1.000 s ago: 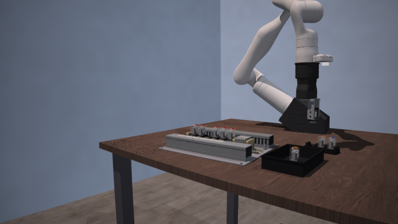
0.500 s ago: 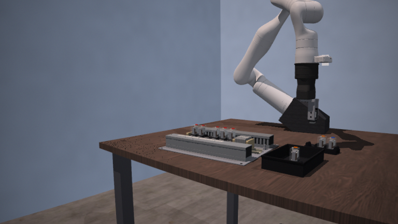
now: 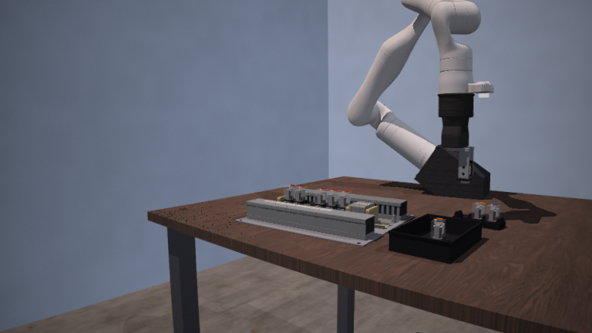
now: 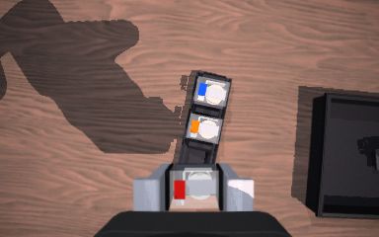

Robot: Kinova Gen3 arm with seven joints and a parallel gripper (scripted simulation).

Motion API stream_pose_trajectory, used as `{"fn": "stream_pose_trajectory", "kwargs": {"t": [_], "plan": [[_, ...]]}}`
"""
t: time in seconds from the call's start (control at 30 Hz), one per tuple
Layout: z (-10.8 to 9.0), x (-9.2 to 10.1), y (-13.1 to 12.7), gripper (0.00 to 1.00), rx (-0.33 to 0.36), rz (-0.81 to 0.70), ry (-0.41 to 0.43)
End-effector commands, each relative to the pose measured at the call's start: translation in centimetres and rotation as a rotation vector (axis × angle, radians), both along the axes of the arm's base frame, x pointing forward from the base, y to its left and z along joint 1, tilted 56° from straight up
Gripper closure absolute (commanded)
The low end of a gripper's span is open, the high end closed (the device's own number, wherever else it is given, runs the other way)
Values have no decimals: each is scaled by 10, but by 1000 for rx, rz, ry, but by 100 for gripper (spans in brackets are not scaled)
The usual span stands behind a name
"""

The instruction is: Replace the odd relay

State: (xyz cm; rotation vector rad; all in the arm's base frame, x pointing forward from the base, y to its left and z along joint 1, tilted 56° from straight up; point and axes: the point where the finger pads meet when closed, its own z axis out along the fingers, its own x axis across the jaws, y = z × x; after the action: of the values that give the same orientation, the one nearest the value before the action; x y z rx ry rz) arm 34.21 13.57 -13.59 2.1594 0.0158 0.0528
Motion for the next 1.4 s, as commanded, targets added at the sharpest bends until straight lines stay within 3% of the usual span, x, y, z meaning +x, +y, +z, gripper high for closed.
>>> {"fn": "stream_pose_trajectory", "kwargs": {"t": [0.0, 0.17, 0.67, 0.77, 1.23, 1.37], "plan": [[0, 4, 3, 100, 5, 16, 12], [0, 5, 4, 100, 7, 21, 16], [44, 26, -27, 100, 7, 21, 16], [41, 22, -26, 100, 3, 13, 13], [83, 45, -53, 100, 7, 21, 16], [83, 44, -54, 100, 3, 15, 13]]}}
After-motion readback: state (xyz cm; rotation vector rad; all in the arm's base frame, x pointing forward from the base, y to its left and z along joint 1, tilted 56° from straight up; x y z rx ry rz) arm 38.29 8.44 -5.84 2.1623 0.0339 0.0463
